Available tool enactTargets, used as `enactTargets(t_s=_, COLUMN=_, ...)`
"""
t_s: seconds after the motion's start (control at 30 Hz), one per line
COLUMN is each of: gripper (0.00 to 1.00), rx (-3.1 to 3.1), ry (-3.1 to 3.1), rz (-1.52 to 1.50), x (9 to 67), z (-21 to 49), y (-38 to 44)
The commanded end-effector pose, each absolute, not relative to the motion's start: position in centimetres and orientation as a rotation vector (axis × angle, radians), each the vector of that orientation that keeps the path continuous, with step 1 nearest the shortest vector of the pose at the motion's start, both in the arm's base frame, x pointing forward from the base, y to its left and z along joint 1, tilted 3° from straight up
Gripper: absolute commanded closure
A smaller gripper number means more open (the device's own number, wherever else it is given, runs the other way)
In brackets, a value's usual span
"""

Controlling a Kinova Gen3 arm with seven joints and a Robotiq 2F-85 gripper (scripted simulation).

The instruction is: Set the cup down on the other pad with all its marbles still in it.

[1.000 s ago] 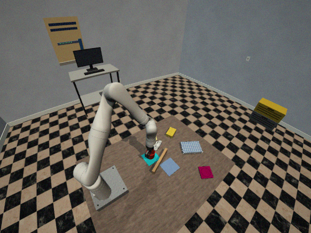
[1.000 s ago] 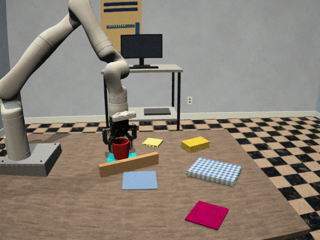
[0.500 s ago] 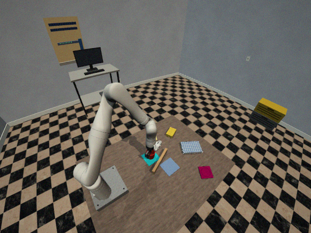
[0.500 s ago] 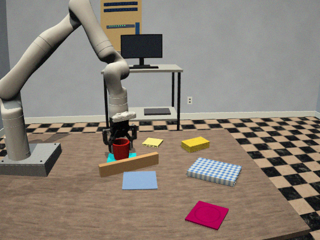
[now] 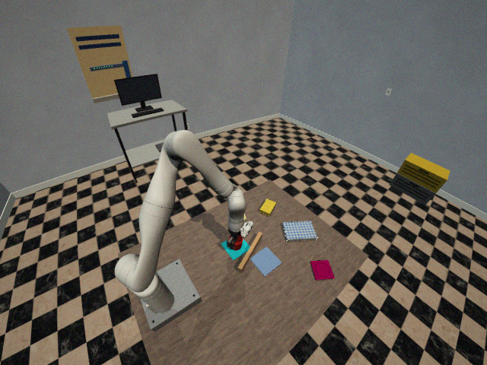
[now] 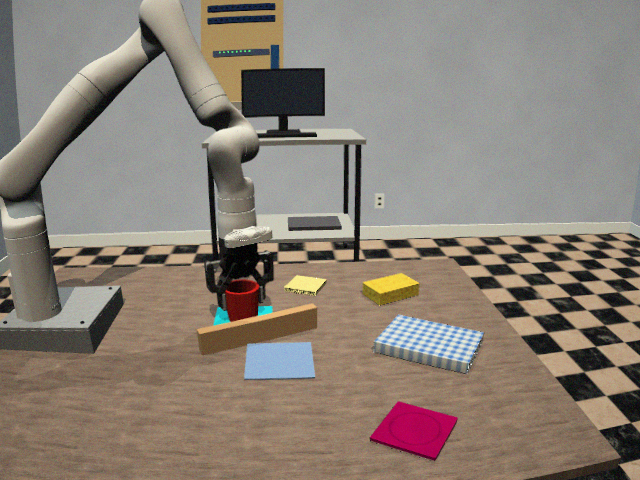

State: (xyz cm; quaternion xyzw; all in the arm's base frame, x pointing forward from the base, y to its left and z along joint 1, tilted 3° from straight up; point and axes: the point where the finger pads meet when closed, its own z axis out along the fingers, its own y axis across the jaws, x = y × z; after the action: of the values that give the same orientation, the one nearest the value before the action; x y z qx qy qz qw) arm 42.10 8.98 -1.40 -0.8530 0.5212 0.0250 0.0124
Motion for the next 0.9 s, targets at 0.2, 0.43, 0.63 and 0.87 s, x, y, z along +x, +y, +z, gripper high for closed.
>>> enactTargets(t_s=0.2, gripper=0.18, rx=-2.658, ry=1.626, rz=0.077, x=42.14, z=-1.4, y=8.94)
enactTargets(t_s=0.43, gripper=0.0, rx=-2.658, ry=1.626, rz=0.077, x=42.14, z=-1.4, y=8.94)
enactTargets(t_s=0.63, gripper=0.0, rx=-2.658, ry=1.626, rz=0.077, x=42.14, z=-1.4, y=8.94)
enactTargets(t_s=0.87, gripper=0.0, rx=-2.658, ry=1.626, rz=0.077, x=42.14, z=-1.4, y=8.94)
